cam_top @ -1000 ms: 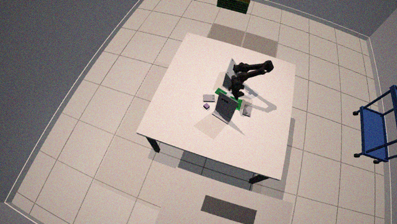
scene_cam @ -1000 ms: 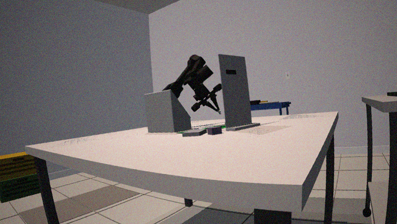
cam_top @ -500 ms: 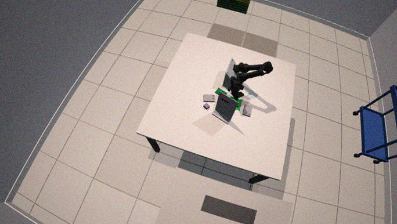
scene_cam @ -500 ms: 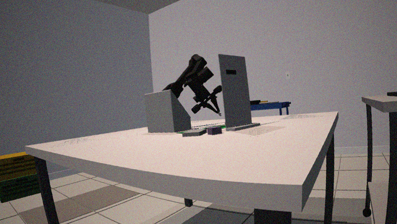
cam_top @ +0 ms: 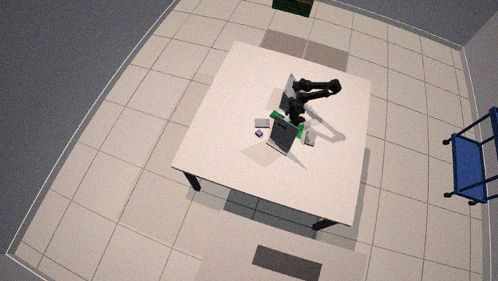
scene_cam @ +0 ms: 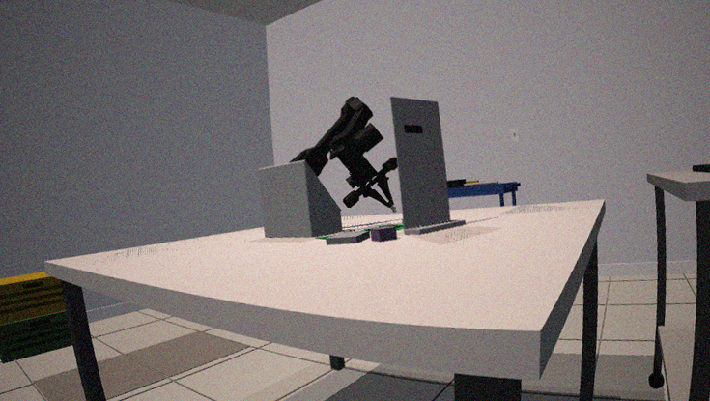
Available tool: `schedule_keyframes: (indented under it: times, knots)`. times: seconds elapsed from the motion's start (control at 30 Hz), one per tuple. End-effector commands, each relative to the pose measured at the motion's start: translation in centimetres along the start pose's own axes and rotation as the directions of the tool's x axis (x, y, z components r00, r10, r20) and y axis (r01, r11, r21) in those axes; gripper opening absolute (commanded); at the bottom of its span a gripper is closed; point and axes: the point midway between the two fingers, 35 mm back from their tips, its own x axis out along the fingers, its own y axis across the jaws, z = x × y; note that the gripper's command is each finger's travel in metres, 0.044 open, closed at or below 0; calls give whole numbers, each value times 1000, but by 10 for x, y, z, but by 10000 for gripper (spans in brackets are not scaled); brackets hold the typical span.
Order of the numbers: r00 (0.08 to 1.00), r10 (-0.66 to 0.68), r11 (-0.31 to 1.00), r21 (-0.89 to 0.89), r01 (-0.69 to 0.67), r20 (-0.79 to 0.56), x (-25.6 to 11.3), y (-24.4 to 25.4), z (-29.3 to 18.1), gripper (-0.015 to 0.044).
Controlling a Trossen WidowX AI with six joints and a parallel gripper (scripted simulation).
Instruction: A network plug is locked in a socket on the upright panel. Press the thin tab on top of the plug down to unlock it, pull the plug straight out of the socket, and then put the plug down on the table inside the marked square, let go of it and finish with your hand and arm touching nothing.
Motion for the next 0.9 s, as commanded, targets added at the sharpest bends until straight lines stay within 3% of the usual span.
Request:
schedule_keyframes:
  times: [0.0,0.87]
  knots:
    - [1000,6,1000,12,-6,-1,3,4,1,0]
    - [1000,4,1000,13,-4,-1,19,15,2,0]
